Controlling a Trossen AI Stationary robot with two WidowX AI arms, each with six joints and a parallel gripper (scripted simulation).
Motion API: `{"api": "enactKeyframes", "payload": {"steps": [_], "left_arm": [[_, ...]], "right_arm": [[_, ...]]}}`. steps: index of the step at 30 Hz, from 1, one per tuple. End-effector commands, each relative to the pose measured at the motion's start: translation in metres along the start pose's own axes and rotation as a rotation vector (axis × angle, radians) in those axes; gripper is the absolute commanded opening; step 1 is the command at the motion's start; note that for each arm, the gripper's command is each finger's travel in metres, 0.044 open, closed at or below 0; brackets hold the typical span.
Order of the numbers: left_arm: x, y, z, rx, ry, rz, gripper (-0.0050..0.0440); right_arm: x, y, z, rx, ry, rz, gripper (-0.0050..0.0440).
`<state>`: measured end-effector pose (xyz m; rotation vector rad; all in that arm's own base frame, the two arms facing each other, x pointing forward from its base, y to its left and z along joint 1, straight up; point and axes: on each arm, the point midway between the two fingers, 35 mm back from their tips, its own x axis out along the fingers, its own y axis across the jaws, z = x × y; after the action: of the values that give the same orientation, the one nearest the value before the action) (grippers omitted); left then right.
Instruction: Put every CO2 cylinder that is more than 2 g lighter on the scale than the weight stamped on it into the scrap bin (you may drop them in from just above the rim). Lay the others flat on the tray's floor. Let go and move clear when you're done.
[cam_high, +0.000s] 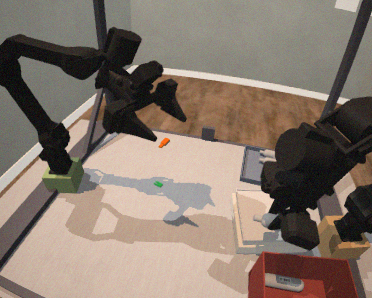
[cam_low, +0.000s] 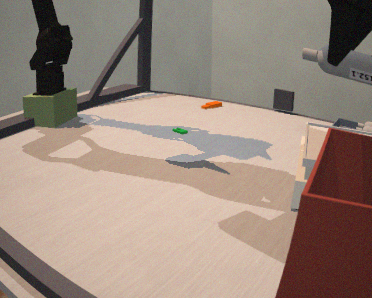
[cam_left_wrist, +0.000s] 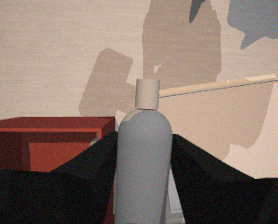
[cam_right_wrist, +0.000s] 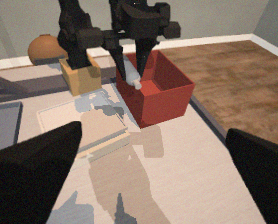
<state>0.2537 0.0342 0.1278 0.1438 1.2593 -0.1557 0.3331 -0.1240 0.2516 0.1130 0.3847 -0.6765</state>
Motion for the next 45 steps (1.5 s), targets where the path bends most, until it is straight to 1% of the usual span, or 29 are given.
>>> {"api": "enactKeyframes", "payload": {"steps": [1, 4, 6, 8, 12, 14, 16, 20, 23, 29, 30, 37, 42, 45], "left_arm": [[-0.008, 0.040, -0.006, 0.047, -0.042, 0.010, -0.0050], [-0.012, 0.060, -0.017, 0.084, -0.059, 0.037, -0.0050], [-0.012, 0.075, -0.029, 0.096, -0.061, 0.051, -0.0050], [-0.012, 0.075, -0.029, 0.096, -0.061, 0.051, -0.0050], [-0.013, 0.097, -0.048, 0.181, -0.063, 0.081, -0.0050], [-0.010, 0.104, -0.064, 0.163, -0.030, 0.074, -0.0050], [-0.007, 0.107, -0.078, 0.117, 0.003, 0.059, -0.0050], [0.005, 0.105, -0.087, 0.060, 0.011, -0.010, -0.0050], [0.011, 0.103, -0.089, 0.044, 0.008, -0.039, -0.0050], [0.009, 0.106, -0.086, 0.047, 0.001, -0.030, -0.0050], [0.009, 0.106, -0.086, 0.048, 0.001, -0.028, 0.0024], [0.008, 0.106, -0.086, 0.050, 0.001, -0.024, 0.0192], [0.007, 0.106, -0.086, 0.052, 0.001, -0.022, 0.0194], [-0.006, 0.109, -0.083, 0.058, -0.011, -0.007, 0.0266]], "right_arm": [[0.000, -0.002, 0.001, 0.047, -0.046, -0.082, 0.0440], [-0.001, -0.003, 0.001, 0.060, -0.058, -0.101, 0.0440], [-0.001, -0.003, 0.001, 0.064, -0.063, -0.108, 0.0440], [-0.001, -0.003, 0.001, 0.064, -0.063, -0.108, 0.0440], [-0.003, -0.003, 0.003, 0.071, -0.071, -0.111, 0.0440], [-0.003, -0.004, 0.003, 0.071, -0.071, -0.112, 0.0440], [-0.003, -0.004, 0.003, 0.069, -0.070, -0.113, 0.0440], [-0.002, -0.004, 0.003, 0.068, -0.069, -0.112, 0.0440], [-0.004, -0.004, 0.009, 0.075, -0.081, -0.108, 0.0440], [-0.004, -0.004, 0.009, 0.075, -0.081, -0.108, 0.0440], [-0.004, -0.004, 0.009, 0.075, -0.081, -0.108, 0.0440], [-0.004, -0.004, 0.009, 0.075, -0.081, -0.108, 0.0440], [-0.004, -0.004, 0.009, 0.075, -0.081, -0.108, 0.0440], [-0.004, -0.004, 0.009, 0.075, -0.081, -0.108, 0.0440]]}}
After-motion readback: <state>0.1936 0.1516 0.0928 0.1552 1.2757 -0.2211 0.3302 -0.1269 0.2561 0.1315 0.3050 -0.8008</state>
